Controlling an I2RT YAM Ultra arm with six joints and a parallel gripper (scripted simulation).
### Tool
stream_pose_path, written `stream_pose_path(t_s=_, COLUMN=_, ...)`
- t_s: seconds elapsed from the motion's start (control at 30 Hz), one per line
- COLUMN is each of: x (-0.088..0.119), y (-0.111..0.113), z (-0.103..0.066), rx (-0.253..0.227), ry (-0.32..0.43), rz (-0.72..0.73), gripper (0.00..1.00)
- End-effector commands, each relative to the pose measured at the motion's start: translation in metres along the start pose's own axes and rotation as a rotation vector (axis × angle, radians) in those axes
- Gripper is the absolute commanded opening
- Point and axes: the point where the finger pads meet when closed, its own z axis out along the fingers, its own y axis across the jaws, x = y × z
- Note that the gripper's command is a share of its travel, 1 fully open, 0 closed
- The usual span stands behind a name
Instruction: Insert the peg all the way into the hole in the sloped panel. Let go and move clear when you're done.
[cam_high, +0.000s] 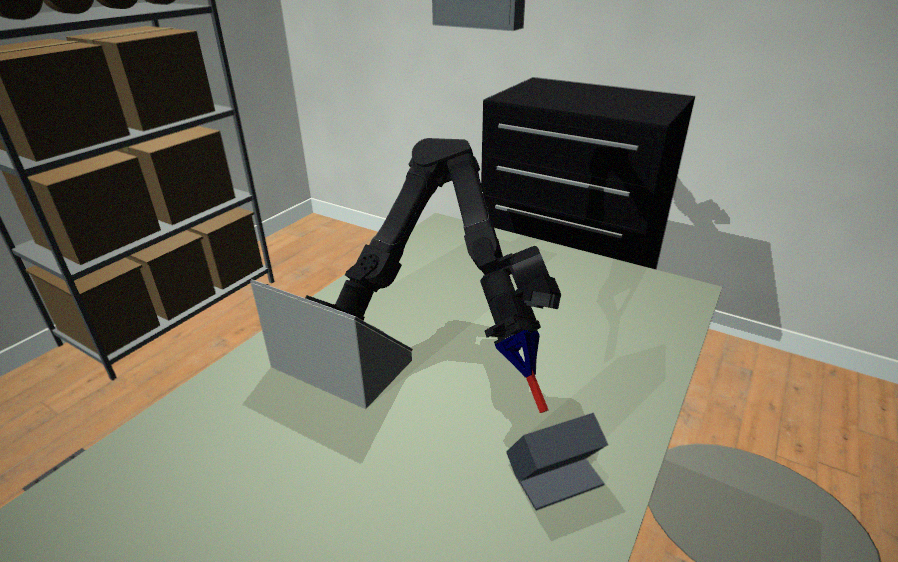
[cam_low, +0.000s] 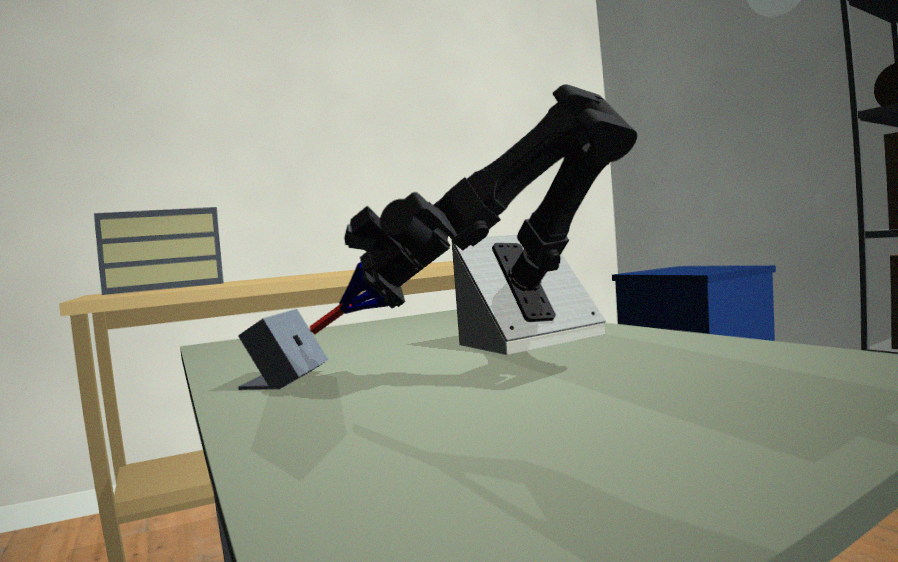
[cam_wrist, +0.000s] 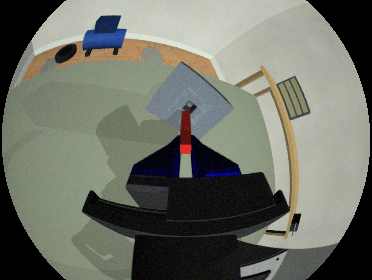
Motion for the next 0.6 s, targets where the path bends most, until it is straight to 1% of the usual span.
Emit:
stream_pose_path(t_s=0.0, x=-0.0205, y=-0.0081, z=0.0017, rx=0.015, ry=-0.054, rz=0.089, gripper=0.00)
stream_pose_path(t_s=0.13, x=-0.0205, y=-0.0082, z=0.0018, rx=0.013, ry=-0.055, rz=0.109, gripper=0.00)
stream_pose_path(t_s=0.57, x=-0.0202, y=-0.0085, z=0.0021, rx=0.006, ry=-0.055, rz=0.241, gripper=0.00)
